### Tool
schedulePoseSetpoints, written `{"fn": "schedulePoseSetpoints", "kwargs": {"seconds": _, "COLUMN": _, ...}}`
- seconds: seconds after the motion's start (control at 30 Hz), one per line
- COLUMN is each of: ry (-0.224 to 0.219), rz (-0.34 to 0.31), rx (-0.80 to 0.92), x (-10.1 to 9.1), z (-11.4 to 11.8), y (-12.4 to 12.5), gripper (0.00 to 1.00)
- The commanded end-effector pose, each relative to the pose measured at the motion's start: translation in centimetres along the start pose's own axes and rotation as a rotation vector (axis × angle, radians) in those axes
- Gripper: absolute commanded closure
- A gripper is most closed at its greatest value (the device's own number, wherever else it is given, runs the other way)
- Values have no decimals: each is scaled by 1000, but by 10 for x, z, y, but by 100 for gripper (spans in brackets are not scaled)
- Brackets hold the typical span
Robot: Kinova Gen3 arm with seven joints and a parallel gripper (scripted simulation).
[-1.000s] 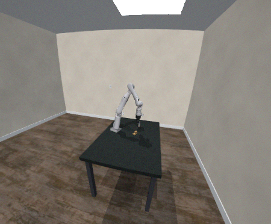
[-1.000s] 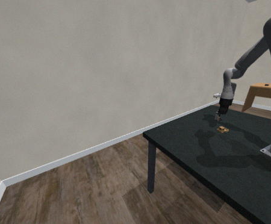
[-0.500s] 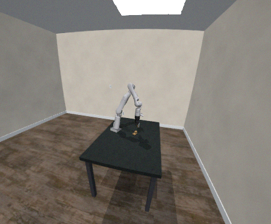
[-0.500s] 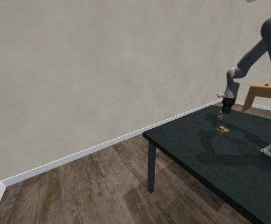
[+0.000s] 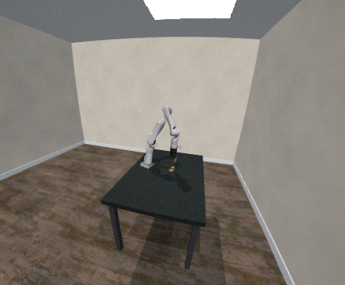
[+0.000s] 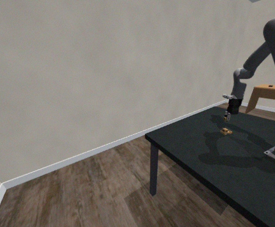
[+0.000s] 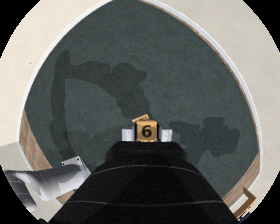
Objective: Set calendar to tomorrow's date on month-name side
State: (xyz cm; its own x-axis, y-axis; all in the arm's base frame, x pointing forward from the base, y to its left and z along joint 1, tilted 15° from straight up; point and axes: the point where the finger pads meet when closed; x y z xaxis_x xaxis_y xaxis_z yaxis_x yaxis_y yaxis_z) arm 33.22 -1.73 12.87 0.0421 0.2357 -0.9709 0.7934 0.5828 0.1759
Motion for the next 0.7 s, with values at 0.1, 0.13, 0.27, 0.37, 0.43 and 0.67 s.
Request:
{"fn": "schedulePoseSetpoints", "kwargs": {"seconds": 0.1, "ry": 0, "rz": 3, "rx": -83, "x": -1, "z": 6, "y": -10, "gripper": 43}}
{"fn": "schedulePoseSetpoints", "kwargs": {"seconds": 0.13, "ry": 0, "rz": 4, "rx": -101, "x": -1, "z": 6, "y": -11, "gripper": 43}}
{"fn": "schedulePoseSetpoints", "kwargs": {"seconds": 0.27, "ry": 1, "rz": 5, "rx": -168, "x": -2, "z": 8, "y": -16, "gripper": 43}}
{"fn": "schedulePoseSetpoints", "kwargs": {"seconds": 0.37, "ry": 1, "rz": 6, "rx": -213, "x": -2, "z": 9, "y": -20, "gripper": 43}}
{"fn": "schedulePoseSetpoints", "kwargs": {"seconds": 0.43, "ry": 1, "rz": 7, "rx": -227, "x": -2, "z": 9, "y": -21, "gripper": 43}}
{"fn": "schedulePoseSetpoints", "kwargs": {"seconds": 0.67, "ry": 2, "rz": 9, "rx": -299, "x": -2, "z": 11, "y": -27, "gripper": 43}}
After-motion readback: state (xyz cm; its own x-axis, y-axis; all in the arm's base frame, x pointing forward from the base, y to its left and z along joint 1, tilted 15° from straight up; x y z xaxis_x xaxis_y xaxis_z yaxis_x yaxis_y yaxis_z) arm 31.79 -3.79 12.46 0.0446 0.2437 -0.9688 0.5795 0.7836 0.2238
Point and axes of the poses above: the point where the finger pads meet when closed, its own x axis out along the fingers, its own z axis across the jaws, y = z × x, and after that the axes turned 15 degrees about x, right-handed
